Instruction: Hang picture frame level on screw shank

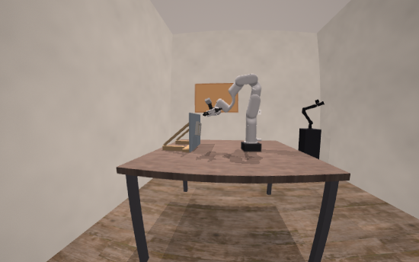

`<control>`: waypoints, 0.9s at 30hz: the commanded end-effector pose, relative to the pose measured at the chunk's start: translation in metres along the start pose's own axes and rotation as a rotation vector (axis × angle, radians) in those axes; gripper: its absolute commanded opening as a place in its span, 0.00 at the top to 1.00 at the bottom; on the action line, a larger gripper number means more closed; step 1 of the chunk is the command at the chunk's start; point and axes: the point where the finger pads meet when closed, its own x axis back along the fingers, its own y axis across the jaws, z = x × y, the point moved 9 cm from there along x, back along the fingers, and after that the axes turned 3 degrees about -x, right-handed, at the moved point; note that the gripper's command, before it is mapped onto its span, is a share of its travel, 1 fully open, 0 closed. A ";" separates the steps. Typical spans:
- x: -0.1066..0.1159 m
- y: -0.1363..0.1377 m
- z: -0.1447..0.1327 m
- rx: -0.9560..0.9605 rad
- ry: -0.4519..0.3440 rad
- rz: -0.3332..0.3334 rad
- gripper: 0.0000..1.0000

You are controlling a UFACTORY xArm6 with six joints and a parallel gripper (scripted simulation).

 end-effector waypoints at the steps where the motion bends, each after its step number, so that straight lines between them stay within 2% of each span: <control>1: 0.004 0.005 0.000 -0.065 0.049 -0.042 0.00; 16: 0.070 0.050 -0.028 -0.630 0.557 -0.352 0.00; 18: 0.070 0.050 -0.028 -0.630 0.557 -0.352 0.00; 23: 0.092 0.057 -0.039 -0.754 0.701 -0.417 0.00; 27: 0.103 0.060 -0.046 -0.815 0.777 -0.447 0.00</control>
